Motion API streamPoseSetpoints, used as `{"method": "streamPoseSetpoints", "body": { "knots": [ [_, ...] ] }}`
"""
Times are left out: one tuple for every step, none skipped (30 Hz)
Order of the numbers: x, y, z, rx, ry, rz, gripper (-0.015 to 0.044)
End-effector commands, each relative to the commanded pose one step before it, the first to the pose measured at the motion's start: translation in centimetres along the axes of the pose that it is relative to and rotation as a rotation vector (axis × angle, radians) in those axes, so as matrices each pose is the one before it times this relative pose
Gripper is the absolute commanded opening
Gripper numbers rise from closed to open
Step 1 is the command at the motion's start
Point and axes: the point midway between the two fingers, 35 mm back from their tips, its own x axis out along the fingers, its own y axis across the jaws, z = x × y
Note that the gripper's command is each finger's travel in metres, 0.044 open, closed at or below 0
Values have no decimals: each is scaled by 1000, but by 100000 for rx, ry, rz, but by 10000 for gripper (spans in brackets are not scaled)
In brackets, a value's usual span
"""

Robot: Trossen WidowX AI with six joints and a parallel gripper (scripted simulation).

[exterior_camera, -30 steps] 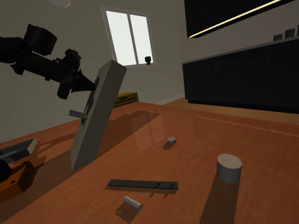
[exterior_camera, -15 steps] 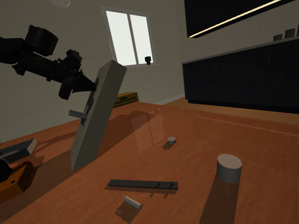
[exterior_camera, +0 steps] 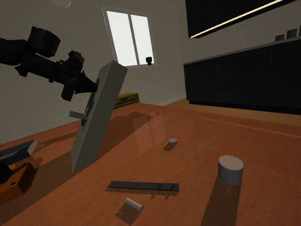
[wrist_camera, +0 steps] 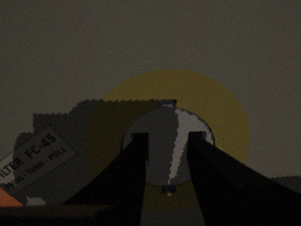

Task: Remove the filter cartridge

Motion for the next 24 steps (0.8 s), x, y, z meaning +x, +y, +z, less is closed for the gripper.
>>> {"method": "streamPoseSetpoints", "body": {
  "knots": [
    [366,-1,-118,443,581,92,104],
    [17,0,0,0,-1,1,104],
    [31,0,0,0,-2,1,104],
    [50,0,0,0,-3,2,104],
    [18,0,0,0,-1,1,104],
    [32,0,0,0,-2,1,104],
    [50,0,0,0,-3,2,104],
    [18,0,0,0,-1,1,104],
    [32,0,0,0,-2,1,104],
    [50,0,0,0,-3,2,104],
    [18,0,0,0,-1,1,104],
    [32,0,0,0,-2,1,104],
    [50,0,0,0,-3,2,104],
    [18,0,0,0,-1,1,104],
    [32,0,0,0,-2,1,104],
    [50,0,0,0,-3,2,104],
    [18,0,0,0,-1,1,104],
    [41,0,0,0,-2,2,104],
    [26,0,0,0,-1,1,104],
    [0,0,0,0,0,0,104],
    [13,0,0,0,-1,1,104],
    [-521,-9,100,-430,-561,-115,97],
    [0,0,0,0,0,0,91],
    [0,0,0,0,0,0,84]
  ]
}}
